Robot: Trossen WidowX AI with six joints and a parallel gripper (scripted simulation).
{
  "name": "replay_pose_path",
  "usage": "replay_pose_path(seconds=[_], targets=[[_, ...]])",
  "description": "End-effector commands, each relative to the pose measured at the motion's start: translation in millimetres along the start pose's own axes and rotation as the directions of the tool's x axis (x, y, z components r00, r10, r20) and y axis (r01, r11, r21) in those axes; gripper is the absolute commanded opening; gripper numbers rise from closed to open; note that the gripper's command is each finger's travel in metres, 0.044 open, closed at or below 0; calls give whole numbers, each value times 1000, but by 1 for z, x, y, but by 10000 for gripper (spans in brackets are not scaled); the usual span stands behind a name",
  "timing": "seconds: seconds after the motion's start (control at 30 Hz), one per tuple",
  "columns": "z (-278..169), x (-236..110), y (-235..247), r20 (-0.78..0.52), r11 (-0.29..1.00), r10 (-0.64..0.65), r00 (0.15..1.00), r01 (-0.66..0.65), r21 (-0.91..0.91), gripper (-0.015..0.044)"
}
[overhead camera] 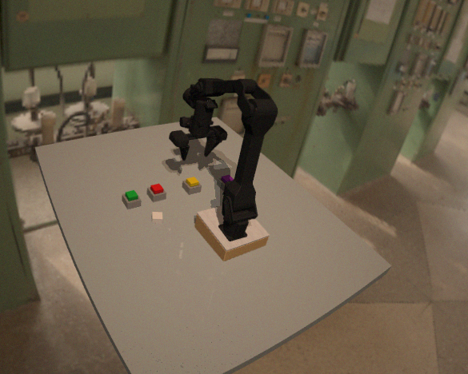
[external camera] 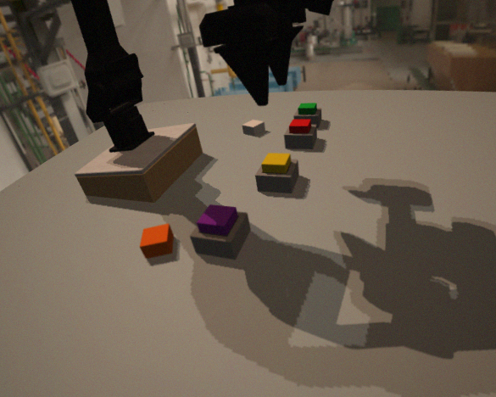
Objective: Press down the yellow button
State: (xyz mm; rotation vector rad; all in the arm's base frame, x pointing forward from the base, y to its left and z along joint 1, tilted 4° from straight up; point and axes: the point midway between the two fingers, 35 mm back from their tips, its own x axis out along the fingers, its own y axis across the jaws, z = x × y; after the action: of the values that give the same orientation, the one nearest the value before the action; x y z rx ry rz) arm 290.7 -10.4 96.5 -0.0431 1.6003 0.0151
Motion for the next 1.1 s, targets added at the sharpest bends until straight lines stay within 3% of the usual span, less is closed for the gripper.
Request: replay_pose_path(seconds=[0.0, 0.17, 0.47, 1.07], targets=[[-5, 2, -4, -11, 1000, -11, 1000, 11, -12, 374], [-6, 58, -4, -12, 1000, -11, 1000, 11, -12, 242], [-6, 61, -4, -12, 1000, -11, 1000, 11, -12, 20], [-6, 71, -5, -12, 1000, -11, 1000, 11, -12, 20]])
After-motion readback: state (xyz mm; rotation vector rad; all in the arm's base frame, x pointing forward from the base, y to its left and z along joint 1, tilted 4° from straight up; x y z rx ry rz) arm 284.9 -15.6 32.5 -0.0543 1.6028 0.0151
